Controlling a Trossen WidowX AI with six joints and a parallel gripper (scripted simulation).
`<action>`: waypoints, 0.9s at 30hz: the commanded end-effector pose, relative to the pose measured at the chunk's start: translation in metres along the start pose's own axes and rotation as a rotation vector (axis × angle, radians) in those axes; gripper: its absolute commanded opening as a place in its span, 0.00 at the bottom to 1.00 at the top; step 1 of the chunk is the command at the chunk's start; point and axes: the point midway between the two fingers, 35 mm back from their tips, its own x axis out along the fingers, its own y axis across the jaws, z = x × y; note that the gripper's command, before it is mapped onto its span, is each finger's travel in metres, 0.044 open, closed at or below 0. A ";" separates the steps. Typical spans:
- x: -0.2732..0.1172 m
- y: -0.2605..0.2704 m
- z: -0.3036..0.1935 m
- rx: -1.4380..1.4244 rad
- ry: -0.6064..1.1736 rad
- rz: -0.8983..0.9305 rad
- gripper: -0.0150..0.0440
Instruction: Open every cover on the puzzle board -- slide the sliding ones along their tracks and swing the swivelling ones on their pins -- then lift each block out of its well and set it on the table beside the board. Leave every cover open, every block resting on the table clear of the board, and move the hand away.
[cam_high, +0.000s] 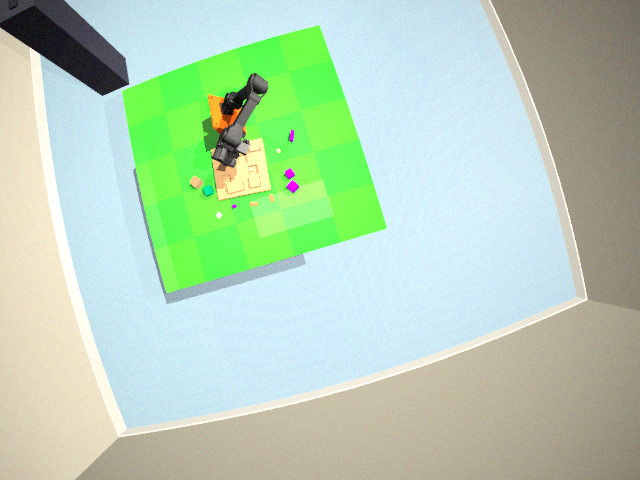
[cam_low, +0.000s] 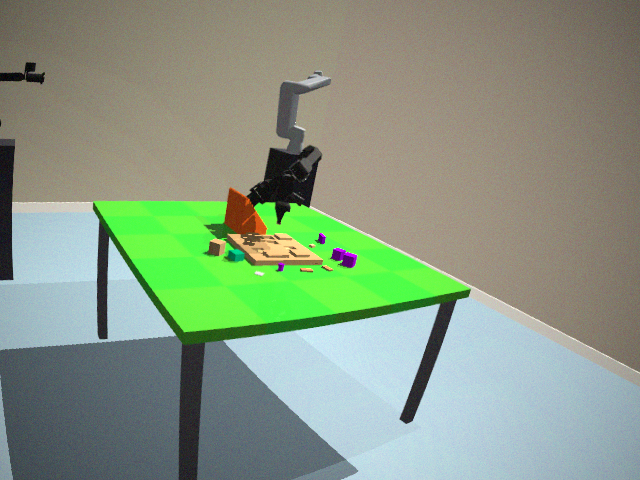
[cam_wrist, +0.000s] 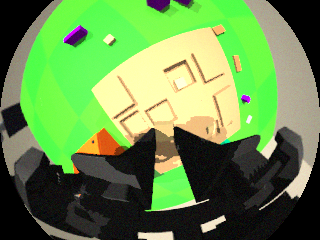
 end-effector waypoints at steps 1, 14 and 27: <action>-0.002 0.006 0.013 -0.006 0.005 -0.007 0.39; -0.003 0.034 0.056 -0.004 0.016 -0.016 0.39; -0.003 0.071 0.092 -0.004 0.015 -0.018 0.39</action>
